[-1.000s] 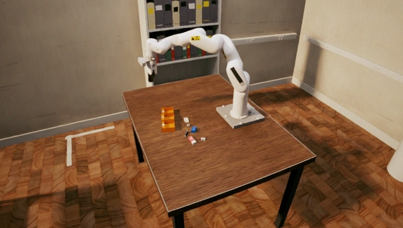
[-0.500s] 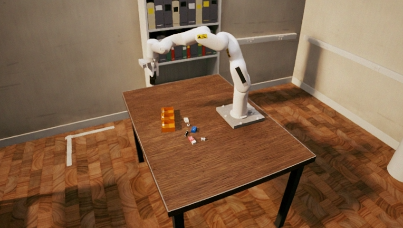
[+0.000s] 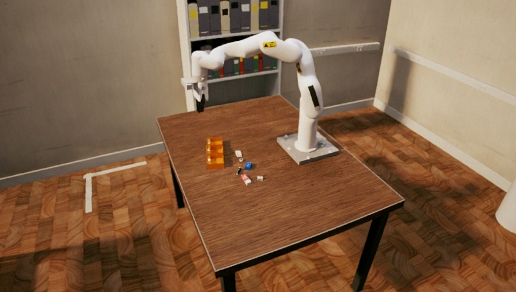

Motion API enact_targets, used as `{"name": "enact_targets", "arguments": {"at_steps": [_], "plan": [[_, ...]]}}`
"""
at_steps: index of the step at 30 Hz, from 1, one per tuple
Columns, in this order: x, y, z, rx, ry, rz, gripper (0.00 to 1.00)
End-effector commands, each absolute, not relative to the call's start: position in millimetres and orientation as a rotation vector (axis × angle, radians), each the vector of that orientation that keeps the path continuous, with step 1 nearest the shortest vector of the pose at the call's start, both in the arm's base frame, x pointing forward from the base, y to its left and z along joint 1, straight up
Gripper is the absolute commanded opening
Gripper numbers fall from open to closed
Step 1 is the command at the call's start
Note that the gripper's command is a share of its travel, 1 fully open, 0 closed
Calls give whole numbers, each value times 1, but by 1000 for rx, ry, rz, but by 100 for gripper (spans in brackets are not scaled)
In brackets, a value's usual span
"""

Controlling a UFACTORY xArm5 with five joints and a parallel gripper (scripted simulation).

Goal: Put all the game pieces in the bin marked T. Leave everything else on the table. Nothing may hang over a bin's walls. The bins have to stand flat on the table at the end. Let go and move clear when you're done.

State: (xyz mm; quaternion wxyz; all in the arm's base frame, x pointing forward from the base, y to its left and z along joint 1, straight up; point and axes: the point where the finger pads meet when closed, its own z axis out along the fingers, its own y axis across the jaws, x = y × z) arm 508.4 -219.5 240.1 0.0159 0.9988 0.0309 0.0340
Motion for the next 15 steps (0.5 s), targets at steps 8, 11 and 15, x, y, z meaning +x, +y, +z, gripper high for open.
{"name": "enact_targets", "arguments": {"at_steps": [8, 11, 15], "plan": [[493, -154, 250, 3120, 73, 94, 9], [489, -142, 251, 3120, 73, 94, 9], [479, -119, 253, 3129, 55, 74, 9]]}}
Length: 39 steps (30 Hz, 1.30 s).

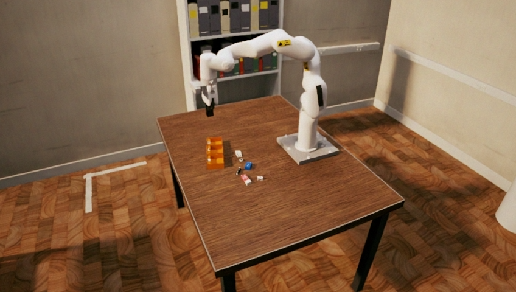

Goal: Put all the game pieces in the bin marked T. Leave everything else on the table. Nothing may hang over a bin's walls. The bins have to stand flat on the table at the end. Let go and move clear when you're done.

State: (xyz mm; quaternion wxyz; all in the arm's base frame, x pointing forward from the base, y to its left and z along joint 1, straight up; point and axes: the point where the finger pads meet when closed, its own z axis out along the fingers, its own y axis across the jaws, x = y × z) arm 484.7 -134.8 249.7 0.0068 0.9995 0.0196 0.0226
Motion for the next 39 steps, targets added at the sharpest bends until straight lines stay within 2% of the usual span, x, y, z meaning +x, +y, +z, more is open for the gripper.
{"name": "enact_targets", "arguments": {"at_steps": [1, 19, 28, 39], "plan": [[479, -119, 253, 3129, 55, 74, 9], [427, -30, 254, 3140, 18, 29, 9], [381, -9, 199, 3149, -28, 13, 9], [380, -8, 199, 3149, -28, 13, 9]]}}
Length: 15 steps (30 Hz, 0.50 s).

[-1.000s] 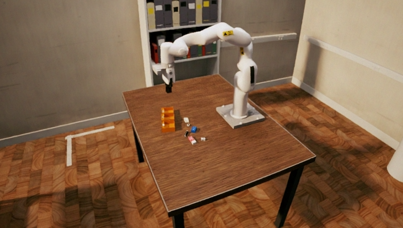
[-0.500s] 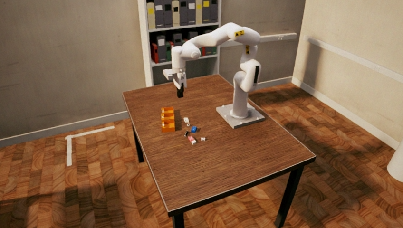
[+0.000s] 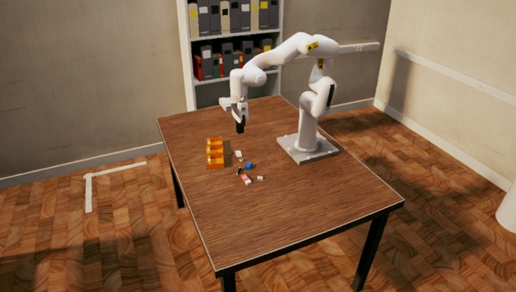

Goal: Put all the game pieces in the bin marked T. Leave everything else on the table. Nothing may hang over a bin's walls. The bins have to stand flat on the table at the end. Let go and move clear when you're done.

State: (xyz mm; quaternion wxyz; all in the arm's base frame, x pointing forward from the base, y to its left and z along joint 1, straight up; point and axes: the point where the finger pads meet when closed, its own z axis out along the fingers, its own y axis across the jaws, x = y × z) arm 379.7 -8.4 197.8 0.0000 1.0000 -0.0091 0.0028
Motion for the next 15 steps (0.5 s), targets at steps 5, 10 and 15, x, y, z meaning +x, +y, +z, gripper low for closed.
{"name": "enact_targets", "arguments": {"at_steps": [5, 10, 15], "plan": [[382, -30, 187, 3138, -264, 12, 9], [385, -67, 168, 3116, -454, 11, 9], [386, -90, 156, 3116, -454, 11, 9]]}}
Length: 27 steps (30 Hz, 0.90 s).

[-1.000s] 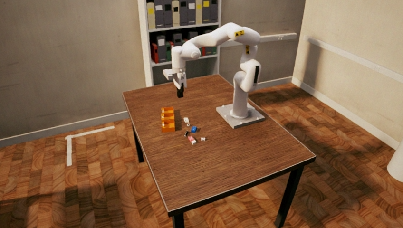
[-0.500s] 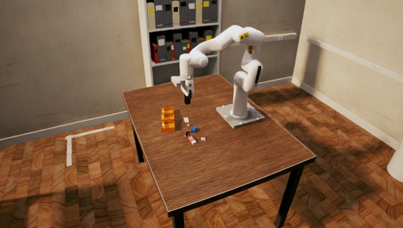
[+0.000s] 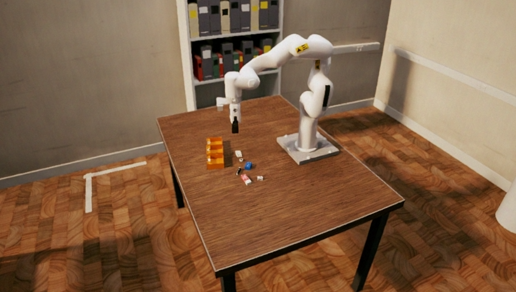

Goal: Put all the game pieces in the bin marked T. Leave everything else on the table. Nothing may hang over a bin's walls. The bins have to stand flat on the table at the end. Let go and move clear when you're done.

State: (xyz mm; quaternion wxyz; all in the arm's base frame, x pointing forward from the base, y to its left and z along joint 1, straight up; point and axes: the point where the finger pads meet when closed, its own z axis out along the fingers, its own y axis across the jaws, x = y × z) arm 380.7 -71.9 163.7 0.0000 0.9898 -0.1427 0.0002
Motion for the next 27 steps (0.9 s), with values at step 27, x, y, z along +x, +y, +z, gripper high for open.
{"name": "enact_targets", "arguments": {"at_steps": [27], "plan": [[400, -264, 65, 3115, -454, 11, 9]]}}
